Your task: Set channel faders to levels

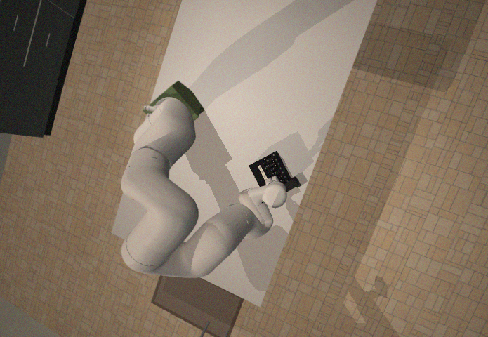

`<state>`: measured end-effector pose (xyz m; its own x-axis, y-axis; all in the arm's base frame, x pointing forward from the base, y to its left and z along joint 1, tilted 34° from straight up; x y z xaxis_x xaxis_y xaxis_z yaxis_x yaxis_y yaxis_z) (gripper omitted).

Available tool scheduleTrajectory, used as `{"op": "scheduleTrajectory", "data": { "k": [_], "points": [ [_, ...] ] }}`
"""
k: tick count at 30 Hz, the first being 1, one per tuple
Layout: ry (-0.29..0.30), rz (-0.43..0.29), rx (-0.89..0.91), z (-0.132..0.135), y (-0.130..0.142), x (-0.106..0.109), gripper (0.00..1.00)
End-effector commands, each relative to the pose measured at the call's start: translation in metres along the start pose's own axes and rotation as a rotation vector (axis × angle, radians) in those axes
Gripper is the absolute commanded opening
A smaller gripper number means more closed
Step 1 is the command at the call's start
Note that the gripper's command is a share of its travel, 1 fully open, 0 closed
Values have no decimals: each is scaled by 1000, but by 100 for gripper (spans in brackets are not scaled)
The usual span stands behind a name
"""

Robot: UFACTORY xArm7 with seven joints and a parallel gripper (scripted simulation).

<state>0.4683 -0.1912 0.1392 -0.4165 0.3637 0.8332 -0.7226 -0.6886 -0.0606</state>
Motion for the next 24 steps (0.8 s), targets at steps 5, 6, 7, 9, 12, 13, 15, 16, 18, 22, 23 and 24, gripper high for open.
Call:
{"op": "scheduleTrajectory", "data": {
  "k": [5,6,7,9,12,13,15,16,18,22,23,24],
  "points": [
    [3,2,1,1,1,1,0],
    [3,2,1,1,1,1,0],
    [3,2,1,1,2,1,0],
    [3,2,1,1,3,1,0],
    [3,2,1,1,5,1,0],
    [3,2,1,1,5,1,0],
    [3,2,1,1,5,1,0],
    [3,2,1,1,5,1,0],
    [3,2,1,1,5,1,0],
    [3,2,1,1,5,3,0],
    [3,2,1,1,5,4,0],
    [3,2,1,1,5,6,0]
  ]
}}
Point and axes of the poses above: the point where the finger pads meet when closed, its own x axis back along the fingers, its own z axis across the jaws, y = z × x, the point moved 3 cm from there along x, back along the fingers, and after that the axes turned 1 degree about x, right-handed, at the moved point
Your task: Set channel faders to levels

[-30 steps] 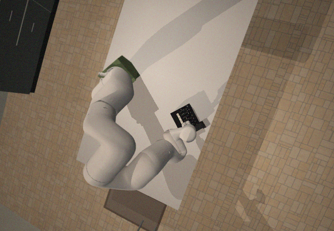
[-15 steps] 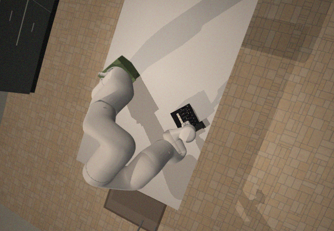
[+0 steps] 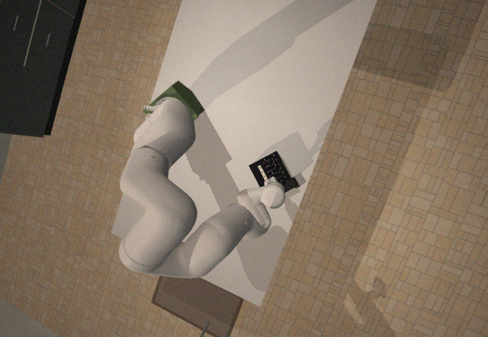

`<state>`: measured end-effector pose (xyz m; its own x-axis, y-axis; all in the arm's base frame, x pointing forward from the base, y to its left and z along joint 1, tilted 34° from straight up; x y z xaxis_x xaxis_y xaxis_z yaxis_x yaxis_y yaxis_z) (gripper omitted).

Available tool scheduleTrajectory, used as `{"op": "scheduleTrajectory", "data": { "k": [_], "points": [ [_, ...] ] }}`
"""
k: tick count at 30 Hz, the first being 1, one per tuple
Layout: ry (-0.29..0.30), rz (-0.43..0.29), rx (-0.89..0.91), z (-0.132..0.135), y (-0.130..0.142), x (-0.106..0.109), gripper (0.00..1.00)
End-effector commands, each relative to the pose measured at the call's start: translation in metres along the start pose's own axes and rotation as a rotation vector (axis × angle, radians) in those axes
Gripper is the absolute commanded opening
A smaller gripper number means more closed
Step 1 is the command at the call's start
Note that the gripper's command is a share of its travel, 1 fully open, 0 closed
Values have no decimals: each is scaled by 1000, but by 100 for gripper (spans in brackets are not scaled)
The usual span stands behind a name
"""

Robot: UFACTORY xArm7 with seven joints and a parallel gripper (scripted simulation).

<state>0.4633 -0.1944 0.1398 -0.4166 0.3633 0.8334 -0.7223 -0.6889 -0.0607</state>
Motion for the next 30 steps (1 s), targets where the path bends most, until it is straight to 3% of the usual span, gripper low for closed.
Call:
{"op": "scheduleTrajectory", "data": {
  "k": [1,15,30],
  "points": [
    [3,2,0,1,-1,7,0],
    [3,2,0,1,-1,37,0],
    [3,2,0,1,-1,40,0]
  ]
}}
Point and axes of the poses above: the point where the finger pads meet when closed, its own x axis back along the fingers, its own z axis across the jaws, y = z × x, the point moved 3 cm from there along x, back along the fingers, and after that the axes turned 1 degree about x, right-handed, at the moved point
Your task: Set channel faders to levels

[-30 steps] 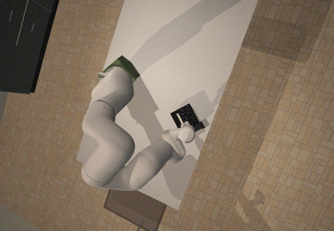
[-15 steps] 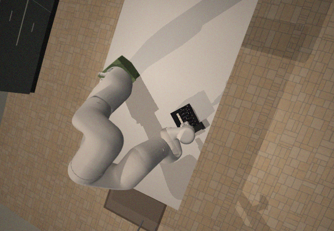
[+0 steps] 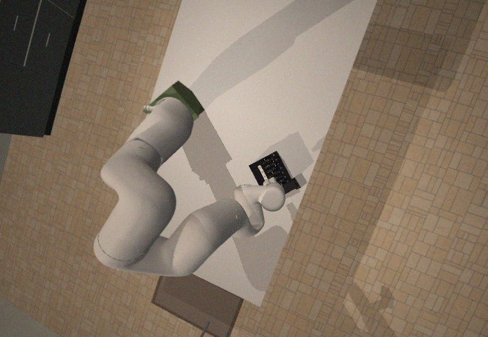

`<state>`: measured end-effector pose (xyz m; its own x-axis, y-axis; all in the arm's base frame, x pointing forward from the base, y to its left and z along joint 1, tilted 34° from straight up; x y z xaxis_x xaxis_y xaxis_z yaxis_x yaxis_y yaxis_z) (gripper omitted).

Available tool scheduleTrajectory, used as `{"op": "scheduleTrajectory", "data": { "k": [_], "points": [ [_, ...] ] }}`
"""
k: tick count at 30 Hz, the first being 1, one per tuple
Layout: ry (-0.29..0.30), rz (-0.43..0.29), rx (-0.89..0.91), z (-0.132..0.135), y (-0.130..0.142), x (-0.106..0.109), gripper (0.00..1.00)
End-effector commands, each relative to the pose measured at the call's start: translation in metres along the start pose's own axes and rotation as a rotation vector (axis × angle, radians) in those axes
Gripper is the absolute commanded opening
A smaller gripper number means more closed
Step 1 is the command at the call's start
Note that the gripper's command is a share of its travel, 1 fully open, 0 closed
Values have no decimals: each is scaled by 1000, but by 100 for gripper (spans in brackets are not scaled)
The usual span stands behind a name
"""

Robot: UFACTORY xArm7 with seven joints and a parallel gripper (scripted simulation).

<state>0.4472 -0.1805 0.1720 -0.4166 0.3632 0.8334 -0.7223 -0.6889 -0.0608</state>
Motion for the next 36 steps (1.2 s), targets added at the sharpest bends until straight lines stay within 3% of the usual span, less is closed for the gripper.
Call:
{"op": "scheduleTrajectory", "data": {
  "k": [1,9,36],
  "points": [
    [3,2,0,1,-1,1,0],
    [2,2,0,-21,26,-1,0],
    [2,2,0,-21,27,-1,0]
  ]
}}
Point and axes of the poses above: the point where the finger pads meet when closed, its own x axis back along the fingers, its own z axis across the jaws, y = z × x, the point moved 3 cm from there along x, back along the fingers, and after that the axes turned 1 degree about x, right-handed, at the moved point
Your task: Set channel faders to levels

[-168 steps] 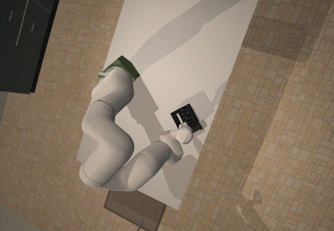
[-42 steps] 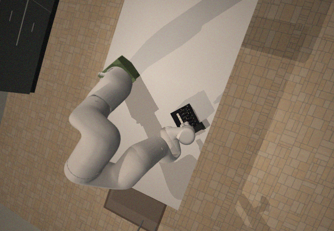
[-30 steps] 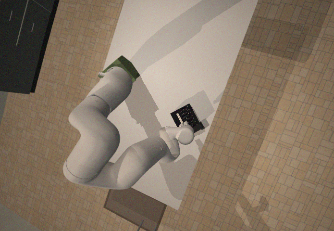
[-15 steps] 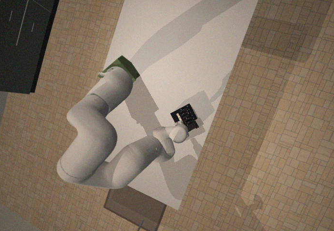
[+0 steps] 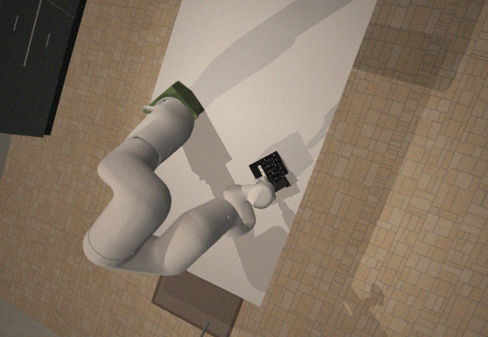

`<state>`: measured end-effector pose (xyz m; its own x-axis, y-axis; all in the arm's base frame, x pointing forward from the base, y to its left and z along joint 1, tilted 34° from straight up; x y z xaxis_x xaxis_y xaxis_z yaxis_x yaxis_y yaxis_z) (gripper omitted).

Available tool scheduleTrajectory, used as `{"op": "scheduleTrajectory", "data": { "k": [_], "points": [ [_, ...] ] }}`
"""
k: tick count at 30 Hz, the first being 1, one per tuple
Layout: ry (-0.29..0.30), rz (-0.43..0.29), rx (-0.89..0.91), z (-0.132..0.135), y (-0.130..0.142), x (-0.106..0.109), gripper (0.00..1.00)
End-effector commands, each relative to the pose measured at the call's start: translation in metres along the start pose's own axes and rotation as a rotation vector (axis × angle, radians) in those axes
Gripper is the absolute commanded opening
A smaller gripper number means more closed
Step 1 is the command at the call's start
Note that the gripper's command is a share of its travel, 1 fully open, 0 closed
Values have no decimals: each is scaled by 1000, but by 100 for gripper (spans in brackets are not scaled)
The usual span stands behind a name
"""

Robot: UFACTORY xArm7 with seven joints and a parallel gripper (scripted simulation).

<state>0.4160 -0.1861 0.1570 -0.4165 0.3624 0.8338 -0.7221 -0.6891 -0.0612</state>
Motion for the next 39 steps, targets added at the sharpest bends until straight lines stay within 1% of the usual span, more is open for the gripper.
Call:
{"op": "scheduleTrajectory", "data": {
  "k": [1,28,39],
  "points": [
    [2,1,0,1,-1,1,0],
    [3,1,0,1,-1,-2,0],
    [4,1,0,0,-1,-9,0]
  ]
}}
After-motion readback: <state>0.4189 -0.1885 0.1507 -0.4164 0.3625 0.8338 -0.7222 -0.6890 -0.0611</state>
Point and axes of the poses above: the point where the finger pads meet when closed, its own x axis back along the fingers, its own z axis across the jaws, y = z × x, the point moved 3 cm from there along x, back along the fingers, and after that the axes turned 1 degree about x, right-handed, at the moved point
